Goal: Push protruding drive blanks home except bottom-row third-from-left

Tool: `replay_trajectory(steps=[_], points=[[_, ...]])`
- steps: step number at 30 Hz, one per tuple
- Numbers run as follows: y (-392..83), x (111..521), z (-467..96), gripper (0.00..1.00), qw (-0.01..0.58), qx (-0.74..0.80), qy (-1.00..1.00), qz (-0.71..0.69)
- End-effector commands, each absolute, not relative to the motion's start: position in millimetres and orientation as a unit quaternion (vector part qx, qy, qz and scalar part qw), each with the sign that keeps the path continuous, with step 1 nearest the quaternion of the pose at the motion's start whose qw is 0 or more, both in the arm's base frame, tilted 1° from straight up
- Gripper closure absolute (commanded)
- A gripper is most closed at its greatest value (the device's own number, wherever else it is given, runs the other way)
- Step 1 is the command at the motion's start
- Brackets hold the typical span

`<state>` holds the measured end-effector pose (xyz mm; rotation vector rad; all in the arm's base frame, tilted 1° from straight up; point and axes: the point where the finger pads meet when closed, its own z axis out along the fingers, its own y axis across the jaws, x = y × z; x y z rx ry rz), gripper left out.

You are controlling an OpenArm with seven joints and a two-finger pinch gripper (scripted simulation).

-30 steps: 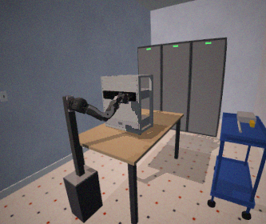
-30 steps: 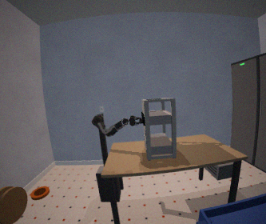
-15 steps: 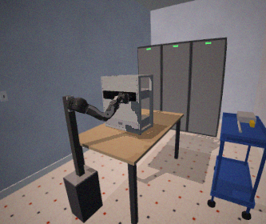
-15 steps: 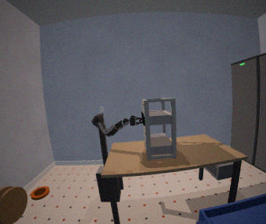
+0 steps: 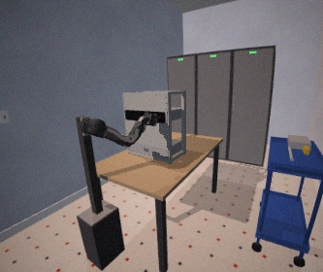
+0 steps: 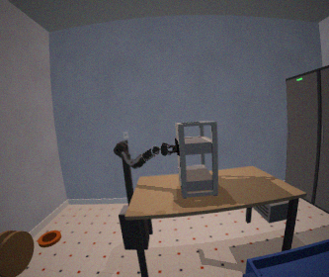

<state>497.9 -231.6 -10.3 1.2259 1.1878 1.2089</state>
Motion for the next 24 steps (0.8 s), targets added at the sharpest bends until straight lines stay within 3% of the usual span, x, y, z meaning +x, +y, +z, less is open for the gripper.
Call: replay_trajectory(steps=[1, 15, 24], points=[[-230.1, 500.1, -10.8, 1.00, 0.502, 0.506, 0.491, 0.500], [-228.6, 497.0, -13.2, 1.00, 0.501, 0.506, 0.493, 0.500], [-228.3, 464.2, -14.8, 1.00, 0.498, 0.509, 0.495, 0.498]])
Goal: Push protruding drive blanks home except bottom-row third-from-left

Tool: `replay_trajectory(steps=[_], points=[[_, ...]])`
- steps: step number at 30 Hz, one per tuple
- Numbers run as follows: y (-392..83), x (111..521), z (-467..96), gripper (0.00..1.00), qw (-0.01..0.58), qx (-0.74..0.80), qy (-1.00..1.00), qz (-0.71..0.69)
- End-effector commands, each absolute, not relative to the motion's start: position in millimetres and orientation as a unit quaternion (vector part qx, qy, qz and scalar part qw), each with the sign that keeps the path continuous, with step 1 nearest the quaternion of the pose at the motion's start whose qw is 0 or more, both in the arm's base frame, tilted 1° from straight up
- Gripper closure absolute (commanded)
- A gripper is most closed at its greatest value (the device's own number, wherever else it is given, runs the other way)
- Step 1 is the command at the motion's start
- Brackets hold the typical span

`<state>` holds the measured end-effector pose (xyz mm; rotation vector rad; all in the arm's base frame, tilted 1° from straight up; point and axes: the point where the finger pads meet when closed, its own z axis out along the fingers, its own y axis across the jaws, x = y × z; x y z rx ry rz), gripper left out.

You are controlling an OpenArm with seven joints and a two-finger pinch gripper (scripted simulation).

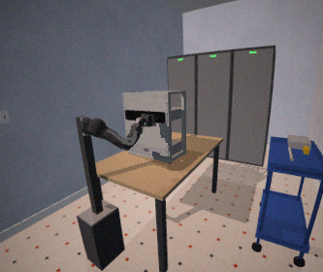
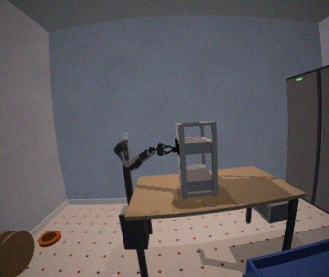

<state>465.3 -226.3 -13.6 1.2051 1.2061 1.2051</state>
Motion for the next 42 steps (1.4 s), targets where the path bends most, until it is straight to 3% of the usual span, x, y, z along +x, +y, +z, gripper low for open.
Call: replay_trajectory(steps=[1, 17, 42], points=[[-228.7, 458.4, -14.4, 1.00, 0.498, 0.509, 0.495, 0.498], [-226.4, 395.8, -14.0, 1.00, 0.500, 0.506, 0.494, 0.500], [-226.9, 391.4, -13.0, 1.00, 0.501, 0.506, 0.493, 0.500]])
